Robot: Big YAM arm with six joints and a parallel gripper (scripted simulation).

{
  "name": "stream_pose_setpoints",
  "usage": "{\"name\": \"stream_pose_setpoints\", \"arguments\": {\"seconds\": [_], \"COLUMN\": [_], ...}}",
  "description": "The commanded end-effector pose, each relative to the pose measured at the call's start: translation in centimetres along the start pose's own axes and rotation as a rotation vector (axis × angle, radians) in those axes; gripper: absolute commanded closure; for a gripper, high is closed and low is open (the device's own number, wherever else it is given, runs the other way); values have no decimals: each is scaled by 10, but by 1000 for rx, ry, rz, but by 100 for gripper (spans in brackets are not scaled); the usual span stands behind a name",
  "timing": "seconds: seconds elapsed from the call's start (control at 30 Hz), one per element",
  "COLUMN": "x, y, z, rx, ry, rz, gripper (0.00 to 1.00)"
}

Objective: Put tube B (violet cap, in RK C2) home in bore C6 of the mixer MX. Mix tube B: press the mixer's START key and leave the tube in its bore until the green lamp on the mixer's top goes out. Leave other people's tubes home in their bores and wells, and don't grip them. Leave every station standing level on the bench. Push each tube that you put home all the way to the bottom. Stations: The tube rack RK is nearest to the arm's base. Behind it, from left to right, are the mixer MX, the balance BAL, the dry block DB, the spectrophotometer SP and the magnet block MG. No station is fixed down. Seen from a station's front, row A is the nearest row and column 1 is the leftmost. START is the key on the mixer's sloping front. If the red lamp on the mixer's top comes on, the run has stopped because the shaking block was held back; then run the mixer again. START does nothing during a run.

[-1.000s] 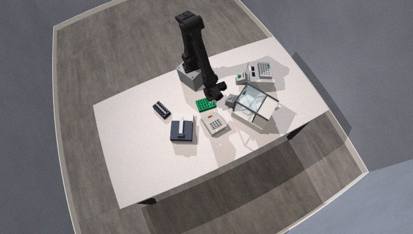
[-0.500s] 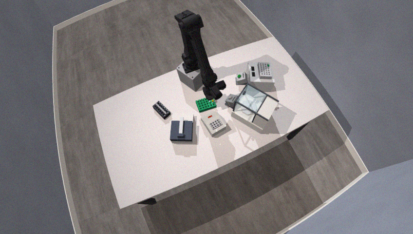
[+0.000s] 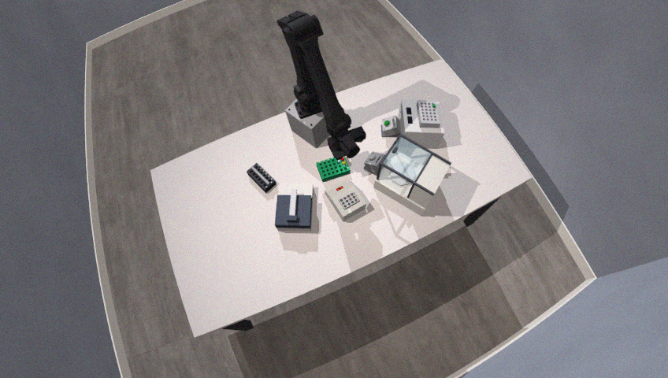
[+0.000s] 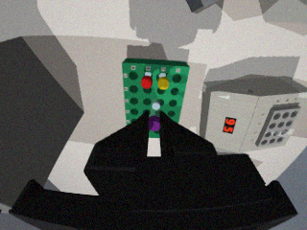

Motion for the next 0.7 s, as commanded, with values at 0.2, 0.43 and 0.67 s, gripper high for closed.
{"name": "stream_pose_setpoints", "arguments": {"seconds": [0.2,0.43,0.67], "x": [-17,-13,-33], "y": [-3,-1,-3], "z": [-14,-11,-21], "rx": [0,0,4], "ry": [36,29,55], "rz": [-1,-1,1], "gripper": [91,91,91]}}
Point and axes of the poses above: the point where the finger pads meet when closed, its own x axis out along the fingers, its own z axis across the jaws, y = z × x, the point moved 7 cm from there along -x, back along the fingers, and after that the axes turned 14 degrees about -x, right-handed, at the moved point
